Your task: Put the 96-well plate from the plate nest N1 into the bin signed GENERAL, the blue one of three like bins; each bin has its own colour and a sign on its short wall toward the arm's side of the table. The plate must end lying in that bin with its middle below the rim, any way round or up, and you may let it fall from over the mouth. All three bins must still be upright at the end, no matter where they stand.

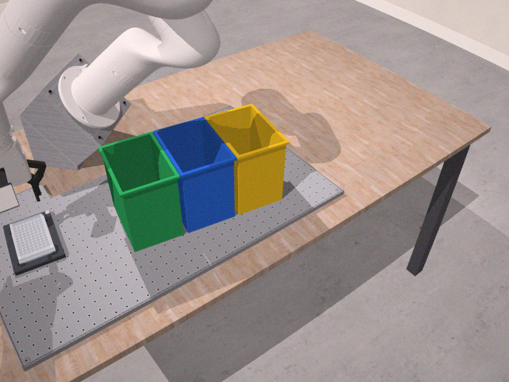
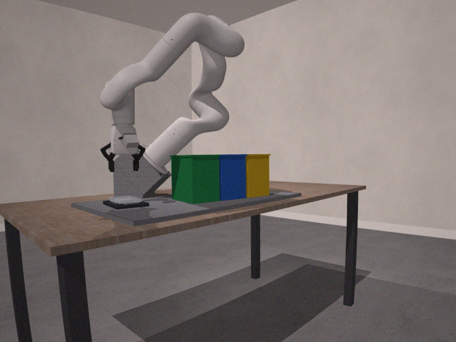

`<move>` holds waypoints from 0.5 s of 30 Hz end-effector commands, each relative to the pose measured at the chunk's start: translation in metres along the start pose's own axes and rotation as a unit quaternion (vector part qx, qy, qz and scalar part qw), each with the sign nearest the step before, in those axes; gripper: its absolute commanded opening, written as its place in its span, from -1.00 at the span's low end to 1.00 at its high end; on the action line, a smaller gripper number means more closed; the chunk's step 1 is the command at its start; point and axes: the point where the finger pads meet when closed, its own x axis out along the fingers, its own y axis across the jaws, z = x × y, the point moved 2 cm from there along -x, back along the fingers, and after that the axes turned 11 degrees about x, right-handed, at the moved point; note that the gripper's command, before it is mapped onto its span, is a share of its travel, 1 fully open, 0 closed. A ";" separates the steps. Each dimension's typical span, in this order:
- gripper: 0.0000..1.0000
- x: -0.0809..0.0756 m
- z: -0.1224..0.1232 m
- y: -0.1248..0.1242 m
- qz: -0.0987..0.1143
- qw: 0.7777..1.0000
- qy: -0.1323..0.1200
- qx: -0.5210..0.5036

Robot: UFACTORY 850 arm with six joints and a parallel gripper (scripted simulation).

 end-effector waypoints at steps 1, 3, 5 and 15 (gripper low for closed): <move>1.00 0.001 -0.001 0.001 0.001 1.000 0.001 0.000; 1.00 0.005 -0.001 0.001 0.001 1.000 0.001 0.000; 1.00 0.008 -0.001 0.001 0.001 1.000 0.001 0.000; 1.00 0.025 -0.001 0.001 0.001 1.000 0.001 0.000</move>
